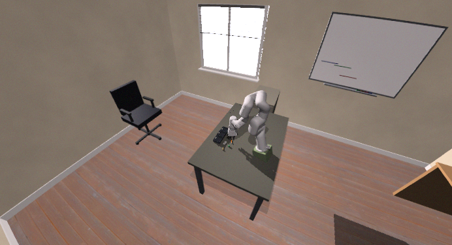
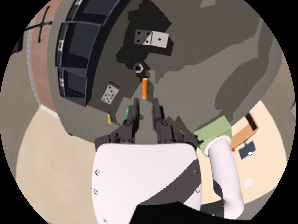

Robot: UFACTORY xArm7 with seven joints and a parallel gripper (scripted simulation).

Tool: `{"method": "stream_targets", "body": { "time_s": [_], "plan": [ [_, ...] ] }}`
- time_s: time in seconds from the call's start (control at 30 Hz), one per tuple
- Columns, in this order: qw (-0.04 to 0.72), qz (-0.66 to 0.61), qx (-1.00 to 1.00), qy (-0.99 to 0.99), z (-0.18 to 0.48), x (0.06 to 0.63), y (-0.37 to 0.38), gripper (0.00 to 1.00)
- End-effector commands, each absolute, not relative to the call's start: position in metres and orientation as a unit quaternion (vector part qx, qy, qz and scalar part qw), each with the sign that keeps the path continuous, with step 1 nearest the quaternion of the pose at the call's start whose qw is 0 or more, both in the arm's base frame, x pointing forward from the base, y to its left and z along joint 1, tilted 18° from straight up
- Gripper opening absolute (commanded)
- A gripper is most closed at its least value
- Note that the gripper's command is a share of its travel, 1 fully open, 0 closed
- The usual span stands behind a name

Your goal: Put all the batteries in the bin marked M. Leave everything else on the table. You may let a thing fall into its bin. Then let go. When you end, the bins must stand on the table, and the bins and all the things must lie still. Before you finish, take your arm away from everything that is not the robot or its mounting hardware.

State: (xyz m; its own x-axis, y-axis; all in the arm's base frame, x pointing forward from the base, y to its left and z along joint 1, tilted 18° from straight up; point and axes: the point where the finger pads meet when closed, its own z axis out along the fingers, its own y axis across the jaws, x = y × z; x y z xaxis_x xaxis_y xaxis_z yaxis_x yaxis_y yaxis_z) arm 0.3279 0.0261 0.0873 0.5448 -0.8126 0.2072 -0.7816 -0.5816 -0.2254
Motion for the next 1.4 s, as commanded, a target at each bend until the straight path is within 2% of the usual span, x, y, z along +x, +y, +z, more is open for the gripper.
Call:
{"method": "stream_targets", "body": {
  "time_s": [0.0,1.37],
  "plan": [
    [0.053,-0.148,-0.877,0.454,0.068,0.338,0.025,0.23],
    [0.053,-0.148,-0.877,0.454,0.043,0.345,0.024,0.23]
  ]
}}
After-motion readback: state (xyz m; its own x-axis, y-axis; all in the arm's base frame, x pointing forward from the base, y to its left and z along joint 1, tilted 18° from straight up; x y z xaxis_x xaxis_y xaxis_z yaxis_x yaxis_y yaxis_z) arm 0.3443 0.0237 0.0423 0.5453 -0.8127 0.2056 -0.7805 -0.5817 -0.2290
